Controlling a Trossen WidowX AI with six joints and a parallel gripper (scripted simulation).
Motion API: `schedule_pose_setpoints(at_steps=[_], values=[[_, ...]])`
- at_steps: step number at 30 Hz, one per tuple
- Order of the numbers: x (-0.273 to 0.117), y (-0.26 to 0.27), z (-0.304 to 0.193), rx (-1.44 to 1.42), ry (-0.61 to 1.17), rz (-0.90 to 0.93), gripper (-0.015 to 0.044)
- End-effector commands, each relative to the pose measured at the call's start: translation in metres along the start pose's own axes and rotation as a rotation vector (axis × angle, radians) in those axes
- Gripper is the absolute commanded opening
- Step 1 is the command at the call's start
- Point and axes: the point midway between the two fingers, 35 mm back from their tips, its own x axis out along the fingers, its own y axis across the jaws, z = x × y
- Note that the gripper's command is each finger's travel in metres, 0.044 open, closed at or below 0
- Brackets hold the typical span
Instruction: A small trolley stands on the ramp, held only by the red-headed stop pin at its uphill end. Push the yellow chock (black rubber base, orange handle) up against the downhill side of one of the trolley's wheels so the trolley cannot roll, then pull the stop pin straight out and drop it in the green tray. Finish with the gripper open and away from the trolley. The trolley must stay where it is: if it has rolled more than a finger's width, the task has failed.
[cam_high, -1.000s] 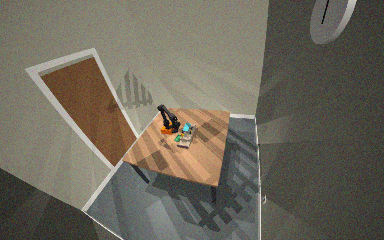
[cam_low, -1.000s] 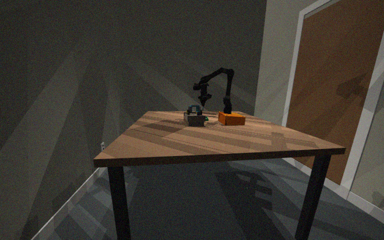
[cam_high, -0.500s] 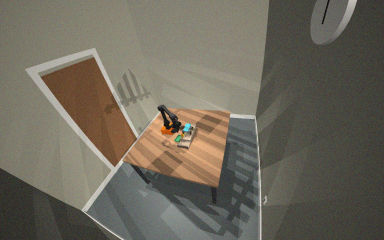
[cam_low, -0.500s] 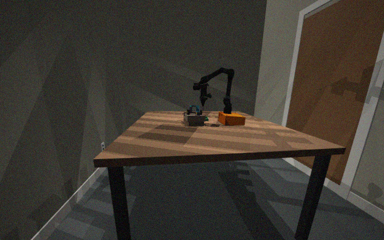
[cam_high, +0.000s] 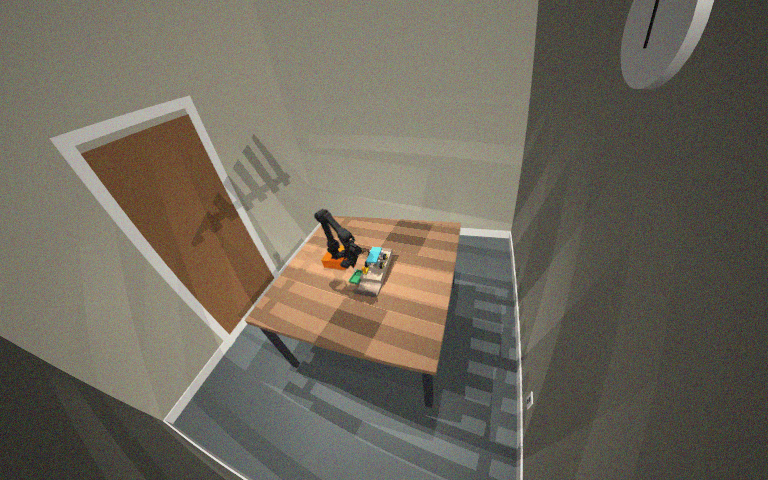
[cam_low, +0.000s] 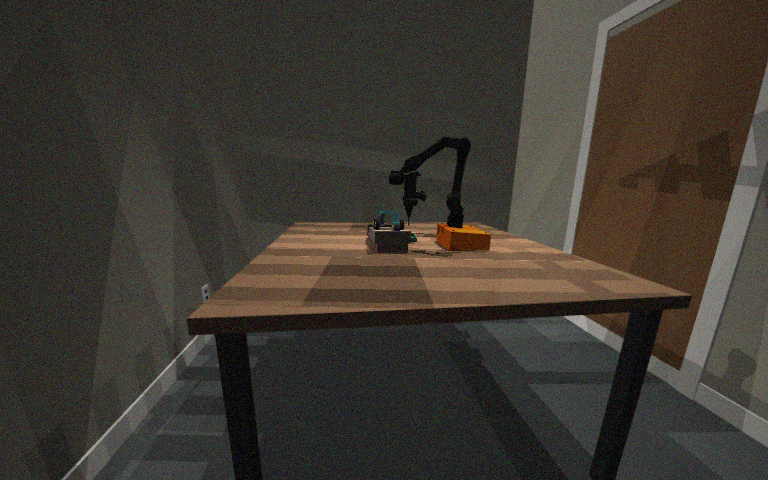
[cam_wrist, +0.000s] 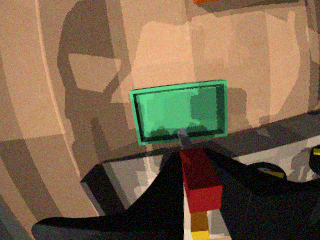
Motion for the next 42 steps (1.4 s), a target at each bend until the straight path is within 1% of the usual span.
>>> schedule_pose_setpoints(at_steps=[1,5,18,23,30,42], values=[[0.010,0.000,0.002,-0.001,-0.006,0.076,0.0000],[0.024,0.006,0.000,-0.001,-0.003,0.138,0.0000],[0.061,0.024,0.002,-0.001,-0.004,0.142,0.0000],[0.063,0.025,0.003,-0.001,-0.004,0.142,0.0000],[0.063,0.022,0.002,-0.001,-0.004,0.142,0.0184],[0.064,0.014,0.001,-0.001,-0.004,0.141,0.0190]])
